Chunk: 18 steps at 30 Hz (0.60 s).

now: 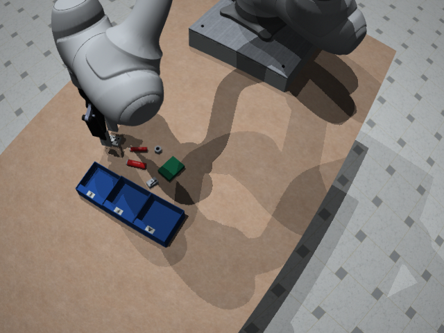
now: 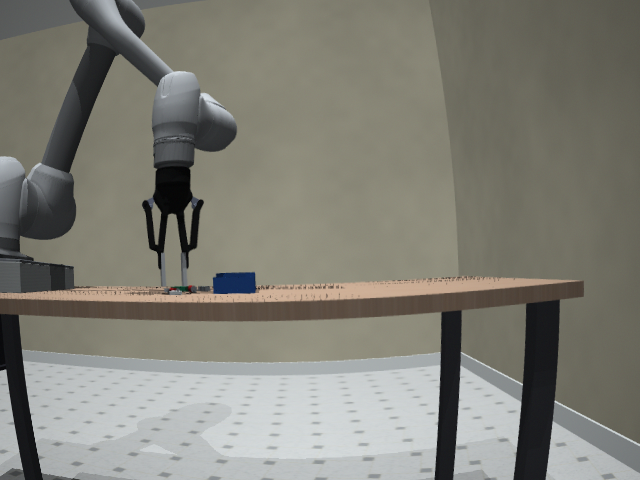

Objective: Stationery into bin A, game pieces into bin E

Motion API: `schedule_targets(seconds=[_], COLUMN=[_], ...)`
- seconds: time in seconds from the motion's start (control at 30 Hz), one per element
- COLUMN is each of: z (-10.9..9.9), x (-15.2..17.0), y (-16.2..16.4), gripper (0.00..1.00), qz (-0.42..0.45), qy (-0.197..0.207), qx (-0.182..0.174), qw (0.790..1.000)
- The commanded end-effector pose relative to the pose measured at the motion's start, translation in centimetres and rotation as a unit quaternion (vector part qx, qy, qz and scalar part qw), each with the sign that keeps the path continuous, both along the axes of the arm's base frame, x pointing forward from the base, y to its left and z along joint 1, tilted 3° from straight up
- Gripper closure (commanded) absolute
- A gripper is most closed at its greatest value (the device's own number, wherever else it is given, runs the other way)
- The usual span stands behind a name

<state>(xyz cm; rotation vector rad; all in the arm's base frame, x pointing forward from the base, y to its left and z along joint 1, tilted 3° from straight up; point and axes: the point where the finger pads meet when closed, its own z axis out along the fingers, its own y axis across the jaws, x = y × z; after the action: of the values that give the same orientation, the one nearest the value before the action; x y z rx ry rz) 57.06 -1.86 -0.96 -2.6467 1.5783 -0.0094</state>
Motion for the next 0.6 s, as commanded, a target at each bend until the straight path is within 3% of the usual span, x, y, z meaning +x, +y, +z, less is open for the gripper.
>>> schedule_targets(seconds=[0.0,0.57], z=[-0.3,-1.4], x=[0.0,0.0], y=[0.0,0.1], gripper=[0.75,0.75], qz=[0.0,0.0], qy=[0.0,0.0], qx=[0.0,0.0], qw=[1.0,1.0])
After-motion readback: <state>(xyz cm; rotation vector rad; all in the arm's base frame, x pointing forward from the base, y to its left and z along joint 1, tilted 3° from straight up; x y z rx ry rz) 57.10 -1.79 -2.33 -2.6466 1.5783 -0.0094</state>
